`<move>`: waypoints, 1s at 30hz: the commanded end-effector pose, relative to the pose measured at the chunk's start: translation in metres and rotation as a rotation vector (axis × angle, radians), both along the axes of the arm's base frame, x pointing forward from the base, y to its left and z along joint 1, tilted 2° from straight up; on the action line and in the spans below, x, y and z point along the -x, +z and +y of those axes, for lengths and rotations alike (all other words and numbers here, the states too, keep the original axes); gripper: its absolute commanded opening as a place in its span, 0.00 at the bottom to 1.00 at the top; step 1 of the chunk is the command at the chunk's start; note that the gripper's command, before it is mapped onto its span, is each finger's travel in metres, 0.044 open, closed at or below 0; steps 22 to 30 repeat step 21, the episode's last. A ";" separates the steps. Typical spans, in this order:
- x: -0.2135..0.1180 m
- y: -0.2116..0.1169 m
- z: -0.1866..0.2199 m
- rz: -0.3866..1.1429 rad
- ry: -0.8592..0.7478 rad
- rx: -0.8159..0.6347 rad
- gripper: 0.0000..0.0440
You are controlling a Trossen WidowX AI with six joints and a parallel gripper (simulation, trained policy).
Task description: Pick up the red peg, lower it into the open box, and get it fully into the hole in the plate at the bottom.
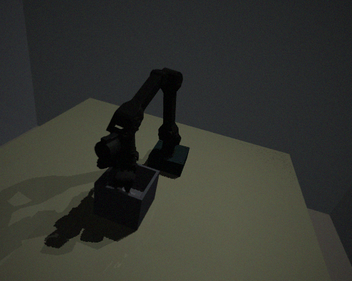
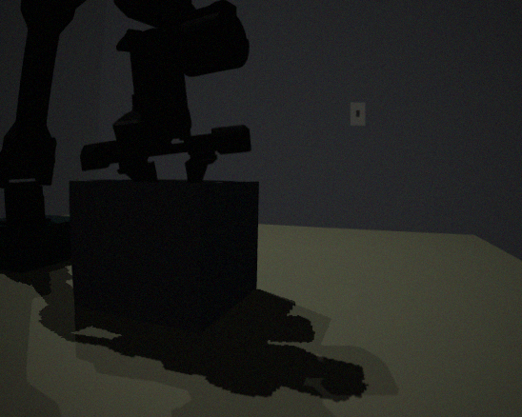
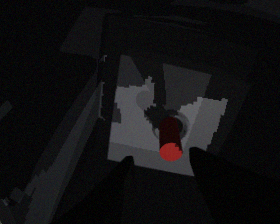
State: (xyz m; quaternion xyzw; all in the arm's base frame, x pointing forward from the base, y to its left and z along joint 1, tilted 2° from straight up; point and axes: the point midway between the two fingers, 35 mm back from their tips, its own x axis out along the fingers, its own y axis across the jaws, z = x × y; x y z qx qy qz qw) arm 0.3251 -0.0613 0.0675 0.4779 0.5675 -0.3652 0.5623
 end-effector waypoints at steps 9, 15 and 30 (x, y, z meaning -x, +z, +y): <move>-0.012 0.030 -0.004 -0.058 -0.024 -0.113 0.46; -0.018 0.046 -0.008 -0.097 -0.030 -0.158 0.49; -0.024 0.060 -0.013 -0.136 -0.031 -0.193 0.52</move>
